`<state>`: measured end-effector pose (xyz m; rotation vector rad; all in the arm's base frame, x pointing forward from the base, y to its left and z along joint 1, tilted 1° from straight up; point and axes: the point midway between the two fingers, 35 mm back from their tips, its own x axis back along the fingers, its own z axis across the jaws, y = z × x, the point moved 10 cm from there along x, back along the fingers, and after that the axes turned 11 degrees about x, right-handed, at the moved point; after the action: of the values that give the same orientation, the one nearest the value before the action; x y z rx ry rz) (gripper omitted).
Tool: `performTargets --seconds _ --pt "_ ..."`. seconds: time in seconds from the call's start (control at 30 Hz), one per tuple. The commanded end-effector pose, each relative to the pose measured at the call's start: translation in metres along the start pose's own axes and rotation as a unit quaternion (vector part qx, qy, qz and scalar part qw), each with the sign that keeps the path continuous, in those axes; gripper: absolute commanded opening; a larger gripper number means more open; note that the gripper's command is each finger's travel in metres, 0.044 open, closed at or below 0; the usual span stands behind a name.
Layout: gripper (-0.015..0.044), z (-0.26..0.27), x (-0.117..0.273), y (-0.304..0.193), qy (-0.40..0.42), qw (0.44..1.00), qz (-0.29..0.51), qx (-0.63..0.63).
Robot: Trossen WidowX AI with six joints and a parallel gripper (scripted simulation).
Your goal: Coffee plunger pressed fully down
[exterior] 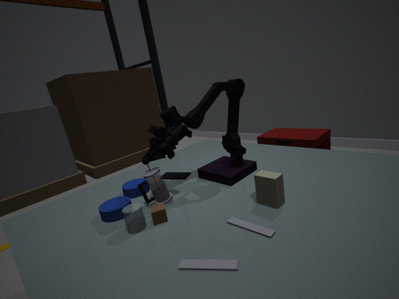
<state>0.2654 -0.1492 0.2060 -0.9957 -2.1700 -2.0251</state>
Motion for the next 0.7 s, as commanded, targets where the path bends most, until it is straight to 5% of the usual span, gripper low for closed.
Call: performTargets --seconds 0.0,0.67 --pt "0.012 0.0029 -0.0075 -0.0149 0.006 0.999 0.036 -0.003" --pt "0.012 0.0024 -0.0105 -0.0118 0.006 0.999 0.036 -0.003"
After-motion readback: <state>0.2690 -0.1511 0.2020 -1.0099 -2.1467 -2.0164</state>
